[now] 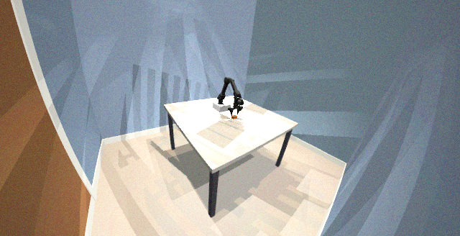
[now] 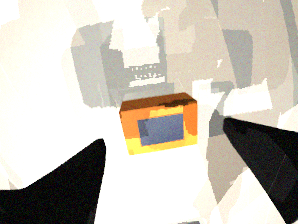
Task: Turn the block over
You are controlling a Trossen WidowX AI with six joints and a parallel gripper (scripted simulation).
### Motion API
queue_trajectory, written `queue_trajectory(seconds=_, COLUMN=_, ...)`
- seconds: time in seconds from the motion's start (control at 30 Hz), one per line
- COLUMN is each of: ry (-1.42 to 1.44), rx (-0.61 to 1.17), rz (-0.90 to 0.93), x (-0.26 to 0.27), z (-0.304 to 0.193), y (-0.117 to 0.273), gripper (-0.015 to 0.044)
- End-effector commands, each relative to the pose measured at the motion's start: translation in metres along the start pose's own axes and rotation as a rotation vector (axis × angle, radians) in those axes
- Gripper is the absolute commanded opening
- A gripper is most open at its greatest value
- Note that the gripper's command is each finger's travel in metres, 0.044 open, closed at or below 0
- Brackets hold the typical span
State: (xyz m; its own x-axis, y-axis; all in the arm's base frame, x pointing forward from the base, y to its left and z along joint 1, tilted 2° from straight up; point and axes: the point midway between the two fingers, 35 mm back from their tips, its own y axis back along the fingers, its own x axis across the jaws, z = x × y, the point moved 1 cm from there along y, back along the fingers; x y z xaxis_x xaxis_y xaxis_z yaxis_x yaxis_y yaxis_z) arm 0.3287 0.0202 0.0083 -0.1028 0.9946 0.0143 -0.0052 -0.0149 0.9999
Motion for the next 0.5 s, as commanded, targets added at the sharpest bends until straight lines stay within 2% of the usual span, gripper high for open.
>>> queue_trajectory(seconds=0.0, ry=-0.002, rx=0.009, rz=0.003, x=0.001, z=-0.002, y=-0.010, gripper=0.0440)
queue_trajectory(seconds=0.43, ry=0.000, rx=0.009, rz=0.004, x=0.001, z=-0.003, y=-0.029, gripper=0.0440)
queue_trajectory(seconds=0.47, ry=0.000, rx=0.009, rz=0.004, x=0.001, z=-0.003, y=-0.029, gripper=0.0414)
